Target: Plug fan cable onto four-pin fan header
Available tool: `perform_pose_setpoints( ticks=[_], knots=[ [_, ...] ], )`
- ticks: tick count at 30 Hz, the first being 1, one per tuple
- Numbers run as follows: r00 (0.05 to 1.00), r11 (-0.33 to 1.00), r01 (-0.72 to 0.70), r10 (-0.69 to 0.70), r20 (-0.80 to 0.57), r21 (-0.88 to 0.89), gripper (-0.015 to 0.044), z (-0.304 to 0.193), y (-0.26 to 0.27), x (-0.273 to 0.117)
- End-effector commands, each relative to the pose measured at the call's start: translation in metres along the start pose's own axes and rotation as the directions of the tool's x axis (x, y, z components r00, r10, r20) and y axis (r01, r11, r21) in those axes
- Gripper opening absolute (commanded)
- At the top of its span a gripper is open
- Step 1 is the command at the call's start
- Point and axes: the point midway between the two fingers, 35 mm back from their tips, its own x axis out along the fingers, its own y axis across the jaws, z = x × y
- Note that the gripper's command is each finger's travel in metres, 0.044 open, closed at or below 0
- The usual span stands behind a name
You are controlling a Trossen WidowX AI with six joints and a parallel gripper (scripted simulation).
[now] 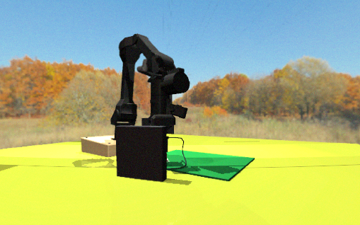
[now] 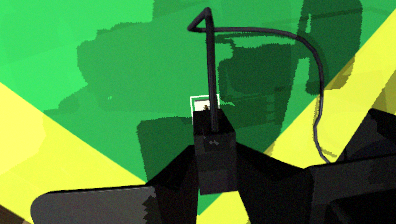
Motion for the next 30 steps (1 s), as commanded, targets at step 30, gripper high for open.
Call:
perform_pose_setpoints(
  ticks=[30],
  knots=[
    [1.0, 1.0, -0.003, 0.003, 0.002, 0.006, 0.0, 0.0011, -0.0006, 0.004]
  ],
)
